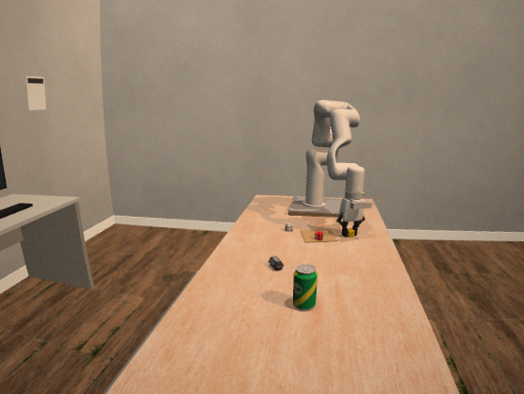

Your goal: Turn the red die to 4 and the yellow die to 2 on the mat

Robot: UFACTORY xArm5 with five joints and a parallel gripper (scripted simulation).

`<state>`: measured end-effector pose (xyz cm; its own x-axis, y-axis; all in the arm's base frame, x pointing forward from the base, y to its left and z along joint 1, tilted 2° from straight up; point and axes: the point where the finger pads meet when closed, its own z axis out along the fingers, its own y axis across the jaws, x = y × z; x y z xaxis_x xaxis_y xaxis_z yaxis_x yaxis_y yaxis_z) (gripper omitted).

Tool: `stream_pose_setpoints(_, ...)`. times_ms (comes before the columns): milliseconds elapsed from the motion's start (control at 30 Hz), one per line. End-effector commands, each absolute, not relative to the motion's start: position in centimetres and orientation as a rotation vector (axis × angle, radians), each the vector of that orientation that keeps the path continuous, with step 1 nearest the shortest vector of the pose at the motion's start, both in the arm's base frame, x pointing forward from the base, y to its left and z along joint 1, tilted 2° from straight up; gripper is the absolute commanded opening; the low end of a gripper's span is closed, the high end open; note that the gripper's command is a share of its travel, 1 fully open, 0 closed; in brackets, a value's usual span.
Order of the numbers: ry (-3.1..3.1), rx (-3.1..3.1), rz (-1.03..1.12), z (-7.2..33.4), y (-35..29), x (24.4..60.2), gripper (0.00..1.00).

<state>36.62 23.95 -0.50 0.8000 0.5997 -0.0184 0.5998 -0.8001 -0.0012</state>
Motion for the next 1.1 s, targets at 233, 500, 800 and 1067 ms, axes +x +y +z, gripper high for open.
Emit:
stream_pose_setpoints(233, 0.992, 2.977, -0.022, -0.38, 24.03, 36.74, 0.47)
stream_pose_setpoints(500, 0.992, 2.977, -0.022, -0.38, 24.03, 36.74, 0.27)
stream_pose_setpoints(800, 0.992, 2.977, -0.022, -0.38, 24.03, 36.74, 0.27)
stream_pose_setpoints(1067, 0.992, 2.977, -0.022, -0.38, 24.03, 36.74, 0.27)
